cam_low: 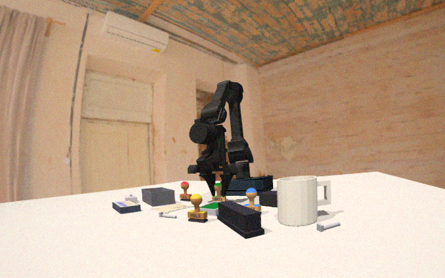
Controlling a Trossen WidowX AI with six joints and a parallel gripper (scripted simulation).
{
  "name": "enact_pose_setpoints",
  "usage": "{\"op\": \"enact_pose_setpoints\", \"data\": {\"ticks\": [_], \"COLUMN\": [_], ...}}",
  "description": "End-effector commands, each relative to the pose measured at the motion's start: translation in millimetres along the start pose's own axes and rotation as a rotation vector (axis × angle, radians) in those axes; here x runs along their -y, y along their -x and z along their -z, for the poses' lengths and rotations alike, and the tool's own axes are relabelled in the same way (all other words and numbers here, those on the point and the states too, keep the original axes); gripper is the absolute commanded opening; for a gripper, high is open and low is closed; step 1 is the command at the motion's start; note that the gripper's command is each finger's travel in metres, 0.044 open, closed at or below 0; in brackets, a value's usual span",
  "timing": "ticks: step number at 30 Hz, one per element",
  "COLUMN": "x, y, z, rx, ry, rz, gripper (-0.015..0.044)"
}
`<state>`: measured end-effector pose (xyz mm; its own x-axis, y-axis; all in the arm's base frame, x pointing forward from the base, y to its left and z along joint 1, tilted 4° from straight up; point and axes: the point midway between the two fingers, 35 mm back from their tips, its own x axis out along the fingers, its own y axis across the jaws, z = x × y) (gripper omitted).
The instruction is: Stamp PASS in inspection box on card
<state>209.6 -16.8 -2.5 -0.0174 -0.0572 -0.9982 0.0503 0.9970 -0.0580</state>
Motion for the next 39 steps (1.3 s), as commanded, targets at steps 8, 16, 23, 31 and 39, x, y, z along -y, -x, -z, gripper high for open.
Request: {"op": "enact_pose_setpoints", "data": {"ticks": [8,16,23,31,39], "x": [0.0,-0.1,-0.2,-0.3,-0.4], "y": [0.3,3.3,6.5,10.2,13.9], "z": [-0.2,-0.7,-1.2,-1.7,-2.2], "rx": [0.001,0.001,0.001,0.001,0.001], "ry": [0.0,0.0,0.0,0.0,0.0], "rz": [0.0,0.0,0.001,0.001,0.001], "gripper": [0.0079,0.0,0.0,0.0,0.0]}}
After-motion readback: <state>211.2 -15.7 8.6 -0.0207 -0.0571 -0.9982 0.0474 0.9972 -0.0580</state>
